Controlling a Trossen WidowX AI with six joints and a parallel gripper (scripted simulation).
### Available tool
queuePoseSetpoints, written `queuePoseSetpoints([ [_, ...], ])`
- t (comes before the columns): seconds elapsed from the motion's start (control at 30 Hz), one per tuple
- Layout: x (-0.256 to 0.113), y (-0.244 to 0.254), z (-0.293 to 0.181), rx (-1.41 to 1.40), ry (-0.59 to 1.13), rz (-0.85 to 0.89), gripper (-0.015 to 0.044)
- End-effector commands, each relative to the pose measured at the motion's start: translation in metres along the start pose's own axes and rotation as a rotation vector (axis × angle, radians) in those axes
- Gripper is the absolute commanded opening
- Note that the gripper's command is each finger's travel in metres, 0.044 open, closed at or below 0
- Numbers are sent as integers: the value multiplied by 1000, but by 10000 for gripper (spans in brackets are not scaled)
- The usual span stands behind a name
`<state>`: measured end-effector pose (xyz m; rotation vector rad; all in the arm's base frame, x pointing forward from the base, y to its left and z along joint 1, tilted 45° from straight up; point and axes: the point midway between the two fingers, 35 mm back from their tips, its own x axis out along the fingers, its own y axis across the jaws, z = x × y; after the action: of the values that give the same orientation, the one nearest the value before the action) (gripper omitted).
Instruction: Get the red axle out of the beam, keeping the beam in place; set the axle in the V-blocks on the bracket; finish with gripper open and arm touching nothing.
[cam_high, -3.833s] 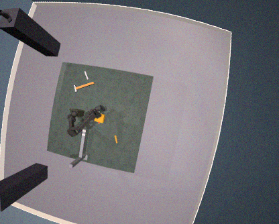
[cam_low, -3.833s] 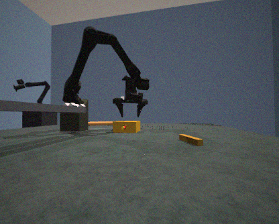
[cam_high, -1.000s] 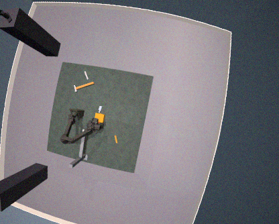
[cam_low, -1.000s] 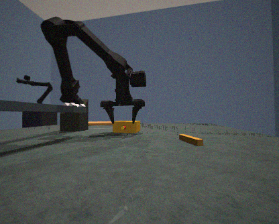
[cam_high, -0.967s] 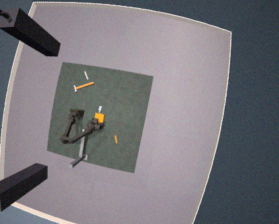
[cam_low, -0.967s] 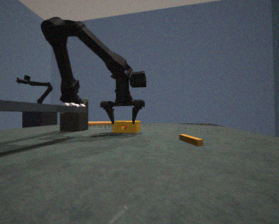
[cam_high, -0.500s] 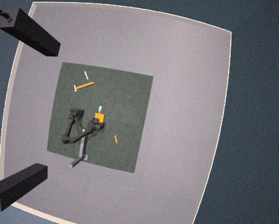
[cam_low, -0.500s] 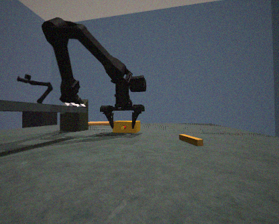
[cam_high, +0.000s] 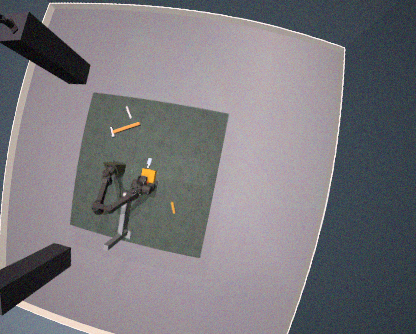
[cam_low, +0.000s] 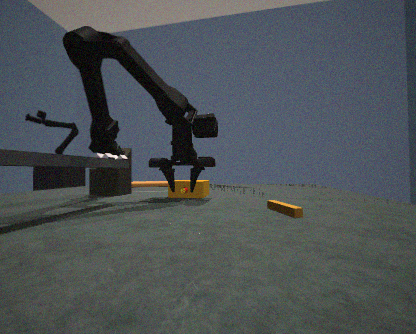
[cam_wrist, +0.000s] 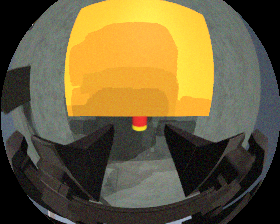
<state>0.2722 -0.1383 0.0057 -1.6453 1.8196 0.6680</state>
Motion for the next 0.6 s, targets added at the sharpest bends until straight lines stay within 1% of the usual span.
queuePoseSetpoints([
  [0.0,0,0,0,1,0,0,151],
  [0.17,0,0,0,1,0,0,20],
  [0.27,0,0,0,1,0,0,0],
  [0.57,0,0,-2,1,0,0,0],
])
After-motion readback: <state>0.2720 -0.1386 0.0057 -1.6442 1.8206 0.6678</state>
